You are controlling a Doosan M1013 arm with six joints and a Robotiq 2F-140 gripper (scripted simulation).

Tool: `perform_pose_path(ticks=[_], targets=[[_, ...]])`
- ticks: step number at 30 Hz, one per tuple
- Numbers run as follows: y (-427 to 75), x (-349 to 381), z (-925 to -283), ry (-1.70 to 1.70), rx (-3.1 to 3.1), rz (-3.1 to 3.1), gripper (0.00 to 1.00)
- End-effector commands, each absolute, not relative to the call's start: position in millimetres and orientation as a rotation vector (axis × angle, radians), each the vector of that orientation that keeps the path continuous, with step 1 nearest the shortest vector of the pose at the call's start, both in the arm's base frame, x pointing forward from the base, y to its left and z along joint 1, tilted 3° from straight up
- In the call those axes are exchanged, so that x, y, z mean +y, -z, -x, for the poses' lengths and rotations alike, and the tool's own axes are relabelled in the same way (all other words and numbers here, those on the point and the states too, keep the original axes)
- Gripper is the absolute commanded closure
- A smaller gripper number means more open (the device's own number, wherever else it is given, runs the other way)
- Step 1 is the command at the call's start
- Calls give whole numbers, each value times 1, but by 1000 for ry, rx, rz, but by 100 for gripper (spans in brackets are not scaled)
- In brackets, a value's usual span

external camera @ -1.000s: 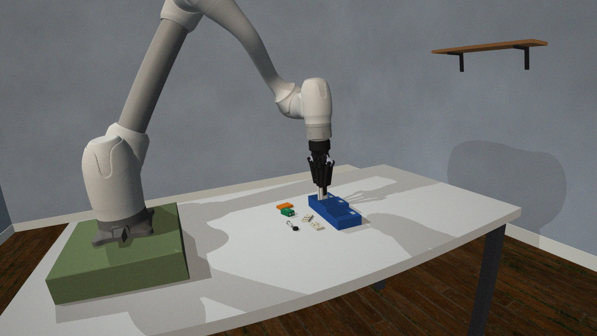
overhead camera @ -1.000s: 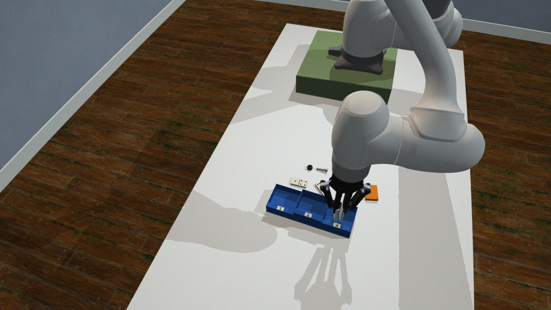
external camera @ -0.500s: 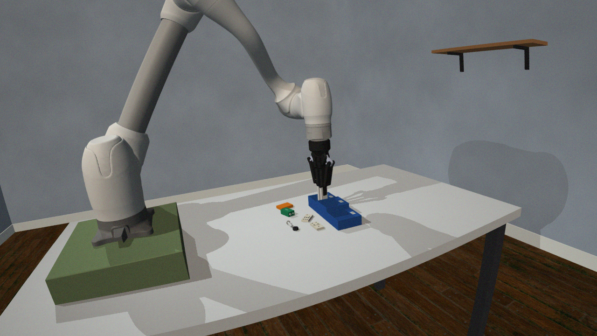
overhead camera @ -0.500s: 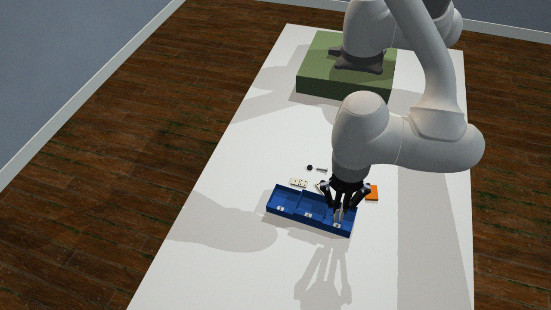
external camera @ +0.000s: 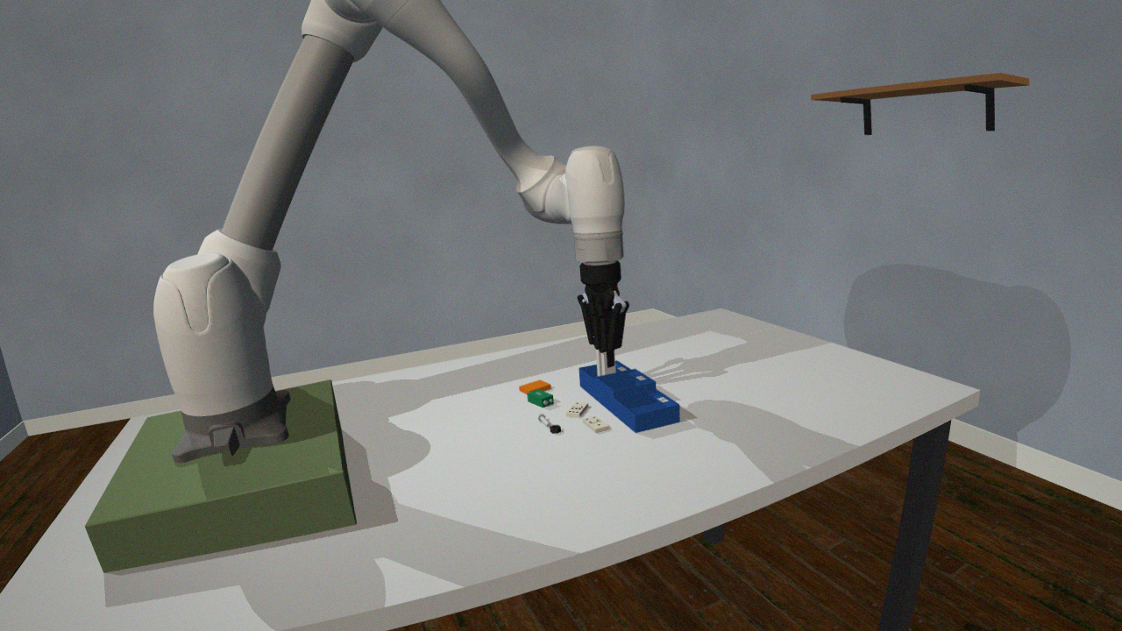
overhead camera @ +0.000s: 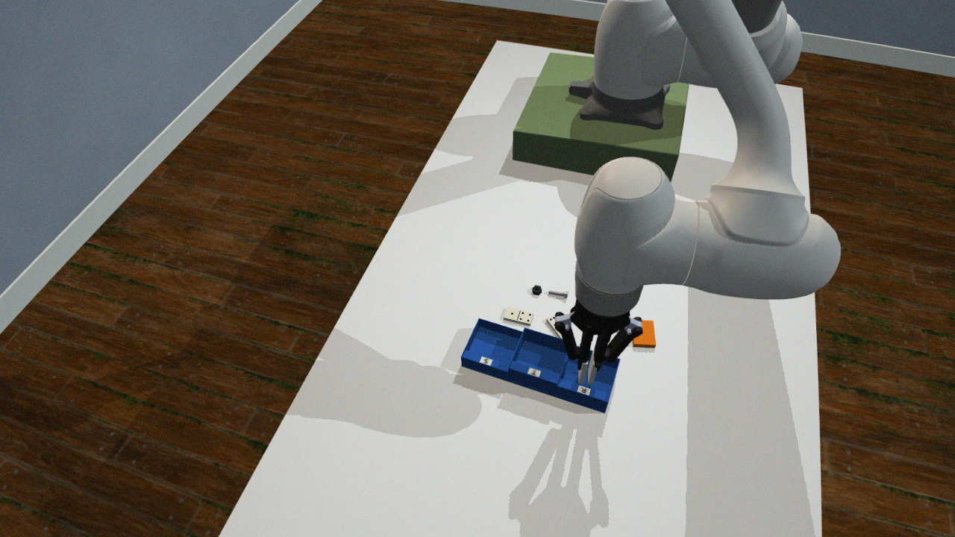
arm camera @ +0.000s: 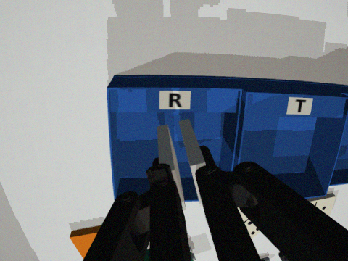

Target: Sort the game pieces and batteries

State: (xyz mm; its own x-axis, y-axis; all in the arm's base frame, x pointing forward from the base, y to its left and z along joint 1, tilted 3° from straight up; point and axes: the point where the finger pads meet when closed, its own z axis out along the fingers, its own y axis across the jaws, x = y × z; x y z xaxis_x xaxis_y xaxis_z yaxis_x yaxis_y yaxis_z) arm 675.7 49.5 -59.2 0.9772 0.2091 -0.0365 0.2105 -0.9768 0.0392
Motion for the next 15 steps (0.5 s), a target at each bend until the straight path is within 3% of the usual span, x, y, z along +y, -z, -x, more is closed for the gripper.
perform_pose_path(ticks=[1, 15], targets=[[58, 50, -676, 50, 327, -3081, 95], [42, 50, -676, 50, 327, -3081, 95]])
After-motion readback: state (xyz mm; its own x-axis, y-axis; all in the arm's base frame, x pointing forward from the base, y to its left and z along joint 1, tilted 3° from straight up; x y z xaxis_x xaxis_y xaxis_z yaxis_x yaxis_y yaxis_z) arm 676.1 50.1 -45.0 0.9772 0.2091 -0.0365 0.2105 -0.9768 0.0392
